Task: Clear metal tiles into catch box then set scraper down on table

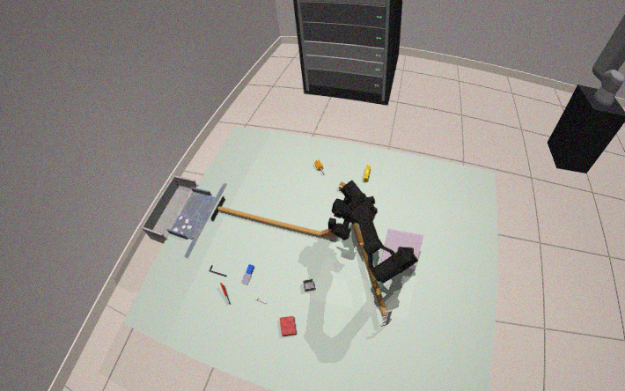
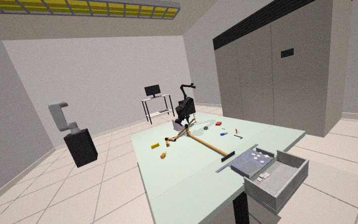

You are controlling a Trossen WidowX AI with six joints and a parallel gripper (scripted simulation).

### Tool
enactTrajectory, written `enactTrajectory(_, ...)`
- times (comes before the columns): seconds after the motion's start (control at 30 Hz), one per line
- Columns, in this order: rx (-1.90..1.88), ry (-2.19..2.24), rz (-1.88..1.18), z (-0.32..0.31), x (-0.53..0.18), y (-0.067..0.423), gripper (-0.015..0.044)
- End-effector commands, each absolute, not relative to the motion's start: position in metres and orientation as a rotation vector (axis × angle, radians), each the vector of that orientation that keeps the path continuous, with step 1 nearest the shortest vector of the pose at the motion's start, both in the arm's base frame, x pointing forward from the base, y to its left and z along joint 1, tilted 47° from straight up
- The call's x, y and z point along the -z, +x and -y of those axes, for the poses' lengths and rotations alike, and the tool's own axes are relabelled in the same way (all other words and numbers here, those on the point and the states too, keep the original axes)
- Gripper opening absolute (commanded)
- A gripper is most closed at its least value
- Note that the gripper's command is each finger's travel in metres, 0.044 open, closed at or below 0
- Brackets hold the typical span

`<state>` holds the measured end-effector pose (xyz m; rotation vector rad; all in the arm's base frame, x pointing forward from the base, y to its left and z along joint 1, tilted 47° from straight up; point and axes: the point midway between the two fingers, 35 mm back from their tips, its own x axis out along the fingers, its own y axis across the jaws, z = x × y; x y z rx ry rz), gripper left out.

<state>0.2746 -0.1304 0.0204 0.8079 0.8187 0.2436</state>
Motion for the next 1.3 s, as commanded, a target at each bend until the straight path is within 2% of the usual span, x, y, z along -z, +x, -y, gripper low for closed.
enactTrajectory(0.0,-0.249,0.804,-0.810,0.134,-0.027,0.269,0.0440)
enactTrajectory(0.6,-0.101,0.854,-0.551,0.204,-0.076,0.266,0.0440)
enactTrajectory(1.27,-0.006,0.852,-0.235,0.279,-0.156,0.227,0.0440)
